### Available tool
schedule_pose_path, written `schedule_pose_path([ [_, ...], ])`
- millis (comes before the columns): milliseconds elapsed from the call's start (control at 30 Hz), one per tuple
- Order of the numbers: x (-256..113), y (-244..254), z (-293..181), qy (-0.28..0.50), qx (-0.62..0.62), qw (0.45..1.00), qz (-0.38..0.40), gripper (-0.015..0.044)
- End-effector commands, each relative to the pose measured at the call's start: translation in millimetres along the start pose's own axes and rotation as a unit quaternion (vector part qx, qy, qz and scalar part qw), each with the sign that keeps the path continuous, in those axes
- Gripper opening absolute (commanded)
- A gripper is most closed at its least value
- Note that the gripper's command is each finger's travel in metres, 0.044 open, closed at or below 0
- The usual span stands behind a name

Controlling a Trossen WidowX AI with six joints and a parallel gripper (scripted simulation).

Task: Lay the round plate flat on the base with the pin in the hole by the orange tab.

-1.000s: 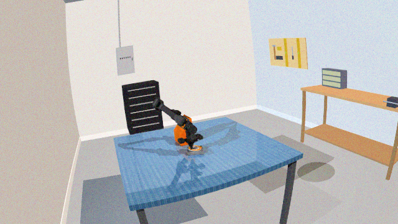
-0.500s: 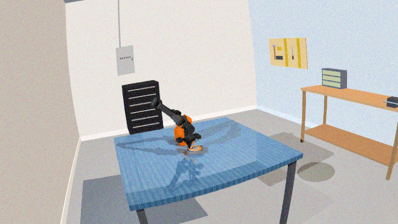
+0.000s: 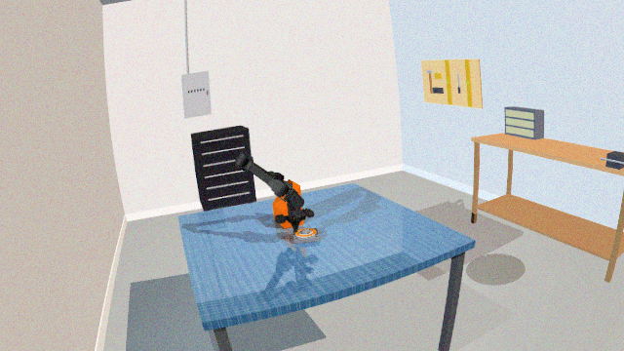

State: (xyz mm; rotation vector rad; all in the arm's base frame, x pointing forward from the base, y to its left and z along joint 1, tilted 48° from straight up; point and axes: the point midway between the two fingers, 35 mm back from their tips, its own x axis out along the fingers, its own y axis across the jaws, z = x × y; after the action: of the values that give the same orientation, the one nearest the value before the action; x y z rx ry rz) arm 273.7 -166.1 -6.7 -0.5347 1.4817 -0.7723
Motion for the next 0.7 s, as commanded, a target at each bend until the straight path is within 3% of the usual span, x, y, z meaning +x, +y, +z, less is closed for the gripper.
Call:
schedule_pose_path([
  [0,1,-1,-3,0.0,0.0,1.0,0.0,0.0],
  [400,-44,3,-5,0.0,0.001,1.0,0.001,0.0],
  [667,-35,4,-4,0.001,-0.003,1.0,0.002,0.0],
])
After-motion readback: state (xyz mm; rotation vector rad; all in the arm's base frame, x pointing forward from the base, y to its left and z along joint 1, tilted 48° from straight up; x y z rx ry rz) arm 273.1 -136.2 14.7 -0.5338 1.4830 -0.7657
